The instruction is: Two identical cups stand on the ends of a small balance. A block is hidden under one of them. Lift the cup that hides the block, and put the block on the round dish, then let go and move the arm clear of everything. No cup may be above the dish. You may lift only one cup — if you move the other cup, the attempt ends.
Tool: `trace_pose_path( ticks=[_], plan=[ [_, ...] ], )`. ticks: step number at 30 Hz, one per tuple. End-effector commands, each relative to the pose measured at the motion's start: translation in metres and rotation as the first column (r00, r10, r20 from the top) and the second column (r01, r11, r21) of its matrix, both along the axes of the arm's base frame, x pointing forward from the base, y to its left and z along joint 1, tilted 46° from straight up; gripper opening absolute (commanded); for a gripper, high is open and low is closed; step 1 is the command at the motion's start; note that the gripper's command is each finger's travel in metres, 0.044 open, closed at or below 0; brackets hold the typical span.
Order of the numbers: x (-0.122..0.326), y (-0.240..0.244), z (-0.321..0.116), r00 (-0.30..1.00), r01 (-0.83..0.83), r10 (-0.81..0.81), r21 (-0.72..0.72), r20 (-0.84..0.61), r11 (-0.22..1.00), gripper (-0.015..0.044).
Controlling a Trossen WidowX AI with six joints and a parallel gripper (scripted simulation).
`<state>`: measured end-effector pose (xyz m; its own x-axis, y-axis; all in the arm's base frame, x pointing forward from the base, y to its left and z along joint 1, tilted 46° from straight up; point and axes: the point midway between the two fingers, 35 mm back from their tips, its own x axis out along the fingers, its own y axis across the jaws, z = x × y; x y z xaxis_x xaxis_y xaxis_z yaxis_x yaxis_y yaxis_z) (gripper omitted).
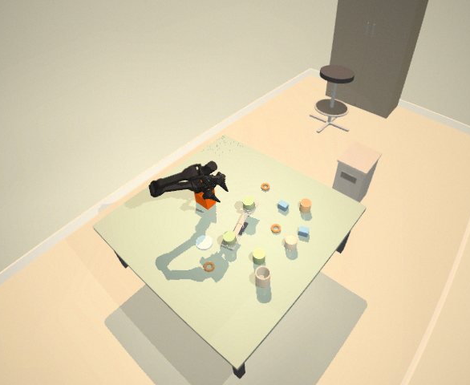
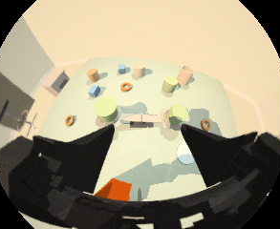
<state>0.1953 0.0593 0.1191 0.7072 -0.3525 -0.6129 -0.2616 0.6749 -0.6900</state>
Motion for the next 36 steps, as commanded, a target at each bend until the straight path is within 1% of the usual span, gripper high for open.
trace_pose_path(
  ticks=[1, 9, 17, 27, 36],
  plan=[
    [0.006, -0.001, 0.002, 0.998, 0.065, -0.066, 0.027, 0.003, 0.997, 0.0440],
    [0.029, -0.010, 0.012, 0.953, 0.296, -0.301, 0.131, 0.021, 0.946, 0.0440],
    [0.053, -0.024, 0.019, 0.853, 0.502, -0.521, 0.230, 0.029, 0.834, 0.0440],
    [0.087, -0.046, 0.023, 0.649, 0.704, -0.760, 0.351, 0.037, 0.618, 0.0440],
    [0.117, -0.075, 0.020, 0.406, 0.809, -0.913, 0.453, 0.032, 0.376, 0.0440]
  ],
)
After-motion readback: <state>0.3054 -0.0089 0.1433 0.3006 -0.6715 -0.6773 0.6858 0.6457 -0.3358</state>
